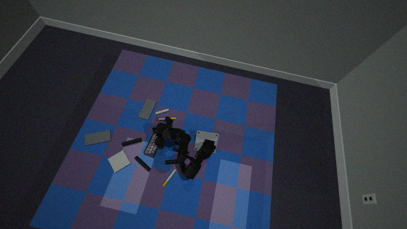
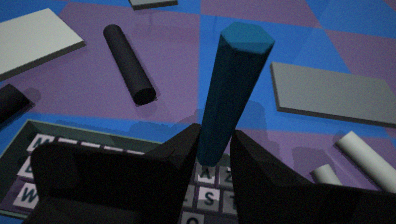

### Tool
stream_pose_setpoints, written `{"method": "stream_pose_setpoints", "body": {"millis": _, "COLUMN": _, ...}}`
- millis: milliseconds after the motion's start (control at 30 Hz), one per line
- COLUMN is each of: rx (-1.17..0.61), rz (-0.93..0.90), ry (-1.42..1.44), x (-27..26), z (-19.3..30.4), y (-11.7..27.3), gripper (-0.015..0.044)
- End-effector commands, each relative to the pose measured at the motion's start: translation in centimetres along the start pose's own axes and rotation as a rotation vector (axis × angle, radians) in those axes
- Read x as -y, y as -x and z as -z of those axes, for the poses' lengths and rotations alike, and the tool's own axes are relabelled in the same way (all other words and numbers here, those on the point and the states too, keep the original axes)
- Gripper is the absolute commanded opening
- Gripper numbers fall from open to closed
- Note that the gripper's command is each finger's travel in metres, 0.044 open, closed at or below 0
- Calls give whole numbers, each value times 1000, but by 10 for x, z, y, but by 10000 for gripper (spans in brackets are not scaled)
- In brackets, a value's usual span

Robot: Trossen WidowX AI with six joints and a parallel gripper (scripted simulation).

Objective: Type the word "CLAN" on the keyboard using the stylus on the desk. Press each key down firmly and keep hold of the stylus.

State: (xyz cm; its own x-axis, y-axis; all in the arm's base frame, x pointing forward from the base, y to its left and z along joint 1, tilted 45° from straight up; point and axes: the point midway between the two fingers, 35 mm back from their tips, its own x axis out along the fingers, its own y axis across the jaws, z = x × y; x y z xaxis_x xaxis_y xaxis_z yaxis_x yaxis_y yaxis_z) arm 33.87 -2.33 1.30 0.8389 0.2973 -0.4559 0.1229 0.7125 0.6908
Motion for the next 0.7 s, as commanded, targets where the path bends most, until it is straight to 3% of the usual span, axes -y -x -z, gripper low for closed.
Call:
{"method": "stream_pose_setpoints", "body": {"millis": 0, "rx": -2, "rz": 9, "ry": -8, "x": 2, "z": 3, "y": -1, "gripper": 81}}
{"method": "stream_pose_setpoints", "body": {"millis": 667, "rx": -2, "rz": 9, "ry": -8, "x": 2, "z": 6, "y": -3, "gripper": 81}}
